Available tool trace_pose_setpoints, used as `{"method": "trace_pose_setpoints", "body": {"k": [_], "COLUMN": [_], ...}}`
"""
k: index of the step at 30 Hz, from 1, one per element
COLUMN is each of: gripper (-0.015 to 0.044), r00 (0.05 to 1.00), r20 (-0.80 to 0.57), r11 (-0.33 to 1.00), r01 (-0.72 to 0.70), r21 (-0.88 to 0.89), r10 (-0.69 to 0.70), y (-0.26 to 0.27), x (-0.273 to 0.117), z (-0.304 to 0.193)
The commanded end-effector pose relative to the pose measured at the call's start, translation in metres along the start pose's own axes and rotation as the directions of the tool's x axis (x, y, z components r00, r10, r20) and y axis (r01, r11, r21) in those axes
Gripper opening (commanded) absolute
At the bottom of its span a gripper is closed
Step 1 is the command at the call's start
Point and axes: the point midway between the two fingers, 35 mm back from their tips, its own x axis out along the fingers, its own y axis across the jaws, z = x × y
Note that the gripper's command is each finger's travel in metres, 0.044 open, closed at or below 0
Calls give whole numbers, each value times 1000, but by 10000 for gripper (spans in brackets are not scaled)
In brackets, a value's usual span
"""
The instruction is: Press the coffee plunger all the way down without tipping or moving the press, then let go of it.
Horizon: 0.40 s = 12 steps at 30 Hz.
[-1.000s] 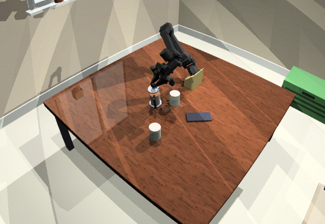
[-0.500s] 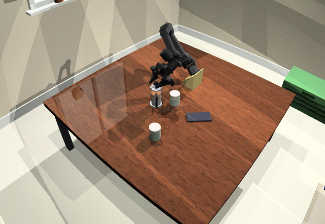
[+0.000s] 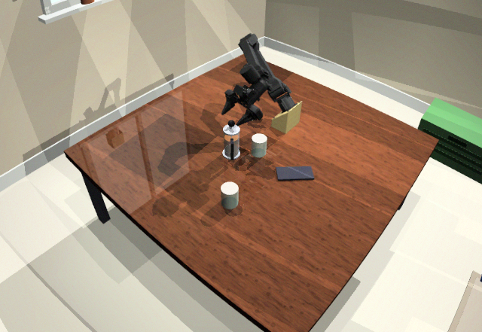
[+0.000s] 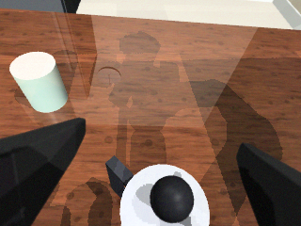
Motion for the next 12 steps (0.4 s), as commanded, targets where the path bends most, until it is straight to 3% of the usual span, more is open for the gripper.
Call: {"method": "trace_pose_setpoints", "body": {"k": [1,12], "gripper": [440,440], "r00": [1000,1000], "r20": [9,10], "r11": [1000,1000], "r01": [10,12], "r21": [14,12], "r10": [-10,-12], "y": [-10,-12], "x": [-30,-37], "z": [27,29]}}
